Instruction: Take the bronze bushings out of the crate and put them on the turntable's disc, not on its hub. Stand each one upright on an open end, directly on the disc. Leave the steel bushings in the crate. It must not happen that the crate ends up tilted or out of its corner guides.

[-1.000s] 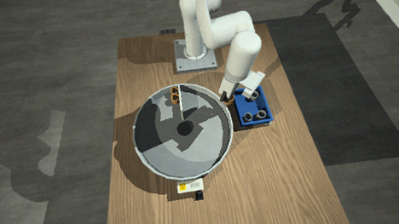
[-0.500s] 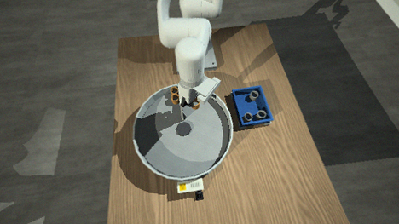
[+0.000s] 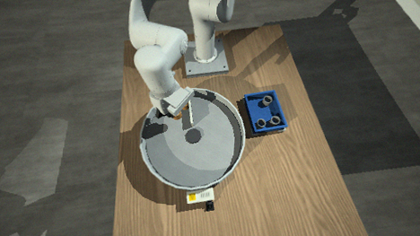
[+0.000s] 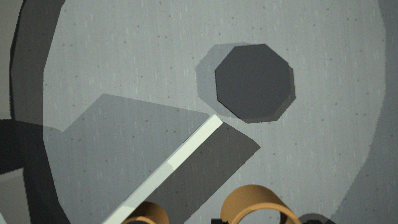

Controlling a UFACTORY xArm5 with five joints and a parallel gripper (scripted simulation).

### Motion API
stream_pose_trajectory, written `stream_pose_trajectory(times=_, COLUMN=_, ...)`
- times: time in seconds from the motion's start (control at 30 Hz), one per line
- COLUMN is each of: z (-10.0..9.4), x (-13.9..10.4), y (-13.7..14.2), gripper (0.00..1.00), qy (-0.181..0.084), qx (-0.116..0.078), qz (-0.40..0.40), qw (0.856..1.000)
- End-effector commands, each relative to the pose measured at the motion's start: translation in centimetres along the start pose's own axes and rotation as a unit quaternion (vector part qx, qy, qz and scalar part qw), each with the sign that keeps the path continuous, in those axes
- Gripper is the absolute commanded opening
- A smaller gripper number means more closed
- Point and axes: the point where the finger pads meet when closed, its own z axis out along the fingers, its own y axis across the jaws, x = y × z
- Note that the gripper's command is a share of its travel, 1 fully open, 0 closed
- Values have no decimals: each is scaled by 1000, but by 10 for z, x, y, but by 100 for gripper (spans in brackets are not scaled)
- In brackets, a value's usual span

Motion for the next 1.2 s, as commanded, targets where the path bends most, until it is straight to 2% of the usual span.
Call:
stream_pose_trajectory(times=0.0, z=-1, x=-12, y=15, gripper=0, qy=0, qx=-1, qz=0, qw=1000)
stream_pose_trajectory(times=0.23, z=-1, x=-20, y=24, gripper=0, qy=0, qx=-1, qz=0, qw=1000)
stream_pose_trajectory(times=1.17, z=-1, x=-21, y=26, gripper=0, qy=1, qx=-1, qz=0, qw=1000)
